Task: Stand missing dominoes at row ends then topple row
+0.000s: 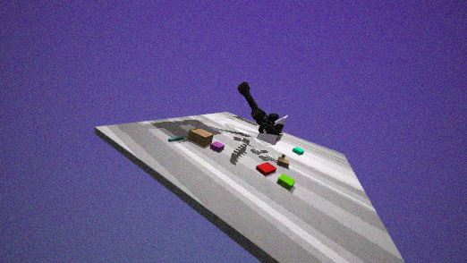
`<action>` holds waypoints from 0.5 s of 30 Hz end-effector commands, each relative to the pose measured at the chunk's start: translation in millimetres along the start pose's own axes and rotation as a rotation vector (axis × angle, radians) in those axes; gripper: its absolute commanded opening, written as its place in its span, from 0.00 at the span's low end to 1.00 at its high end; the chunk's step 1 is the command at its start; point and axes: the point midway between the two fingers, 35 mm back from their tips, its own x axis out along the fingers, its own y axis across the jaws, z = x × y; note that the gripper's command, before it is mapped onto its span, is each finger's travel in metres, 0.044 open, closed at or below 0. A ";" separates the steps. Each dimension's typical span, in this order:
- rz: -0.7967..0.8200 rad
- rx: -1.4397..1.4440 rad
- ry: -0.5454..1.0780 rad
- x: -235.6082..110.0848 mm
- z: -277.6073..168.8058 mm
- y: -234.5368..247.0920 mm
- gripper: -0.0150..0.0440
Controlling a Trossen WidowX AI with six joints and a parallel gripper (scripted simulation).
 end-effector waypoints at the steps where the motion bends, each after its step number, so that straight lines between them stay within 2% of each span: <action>1: 0.001 -0.006 -0.005 -0.2 0.7 0.2 0.44; 8: 0.002 -0.006 -0.004 0.4 -1.5 -0.3 0.44; 15: 0.006 -0.008 0.005 6.1 -25.0 -4.0 0.44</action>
